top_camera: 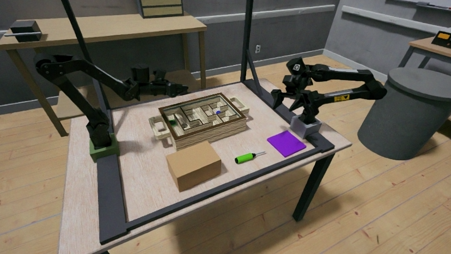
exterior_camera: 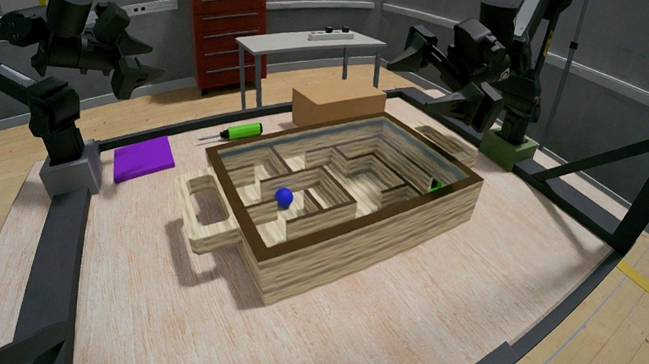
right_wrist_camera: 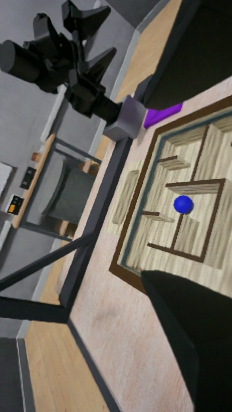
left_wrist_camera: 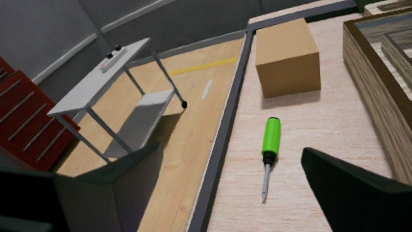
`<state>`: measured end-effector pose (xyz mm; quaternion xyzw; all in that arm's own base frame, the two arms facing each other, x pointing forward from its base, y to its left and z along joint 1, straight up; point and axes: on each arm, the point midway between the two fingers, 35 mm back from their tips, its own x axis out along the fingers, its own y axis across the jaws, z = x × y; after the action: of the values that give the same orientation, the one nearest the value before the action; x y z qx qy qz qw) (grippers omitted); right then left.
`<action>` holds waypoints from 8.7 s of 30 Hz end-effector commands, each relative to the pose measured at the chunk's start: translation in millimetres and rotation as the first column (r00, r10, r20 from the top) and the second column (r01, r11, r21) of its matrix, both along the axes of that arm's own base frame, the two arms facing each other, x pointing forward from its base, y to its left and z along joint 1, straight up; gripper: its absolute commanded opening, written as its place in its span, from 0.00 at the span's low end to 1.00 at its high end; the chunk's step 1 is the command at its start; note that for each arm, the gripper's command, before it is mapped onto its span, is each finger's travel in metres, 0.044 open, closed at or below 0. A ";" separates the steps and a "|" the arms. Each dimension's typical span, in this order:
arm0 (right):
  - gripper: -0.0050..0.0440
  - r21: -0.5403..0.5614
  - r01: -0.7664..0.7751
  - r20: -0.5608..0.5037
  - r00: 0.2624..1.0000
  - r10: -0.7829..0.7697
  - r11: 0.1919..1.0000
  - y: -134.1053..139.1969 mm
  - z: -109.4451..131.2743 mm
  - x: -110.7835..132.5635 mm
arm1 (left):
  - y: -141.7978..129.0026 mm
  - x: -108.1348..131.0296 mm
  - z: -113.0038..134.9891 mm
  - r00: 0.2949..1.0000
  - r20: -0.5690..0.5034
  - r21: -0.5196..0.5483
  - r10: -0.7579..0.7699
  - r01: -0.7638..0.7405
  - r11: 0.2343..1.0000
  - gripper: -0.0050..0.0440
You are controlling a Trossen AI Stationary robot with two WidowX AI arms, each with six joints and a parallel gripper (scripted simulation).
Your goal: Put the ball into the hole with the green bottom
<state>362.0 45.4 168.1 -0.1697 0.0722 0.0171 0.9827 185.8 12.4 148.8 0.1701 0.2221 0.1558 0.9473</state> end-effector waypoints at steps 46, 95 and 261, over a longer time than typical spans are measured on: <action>0.48 0.004 0.000 0.019 1.000 0.000 1.000 0.2 7.2 1.2 | -0.3 0.4 3.4 1.000 0.007 -0.005 0.000 0.000 1.000 0.48; 0.48 0.485 0.642 -0.691 0.698 -0.190 0.594 -21.2 -59.2 -25.0 | -133.0 38.8 -9.2 0.916 -0.390 -0.789 0.095 -0.386 0.479 0.48; 0.48 0.050 0.953 -0.958 -0.038 -0.283 -0.298 -55.4 -122.4 -147.4 | -265.8 38.3 -117.0 0.230 -0.953 -0.291 0.196 -0.878 -0.381 0.10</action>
<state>215.1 -9.6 43.4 0.4523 0.4697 -0.5260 0.5460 222.5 -253.5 24.9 -0.5769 0.5598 0.4266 0.4146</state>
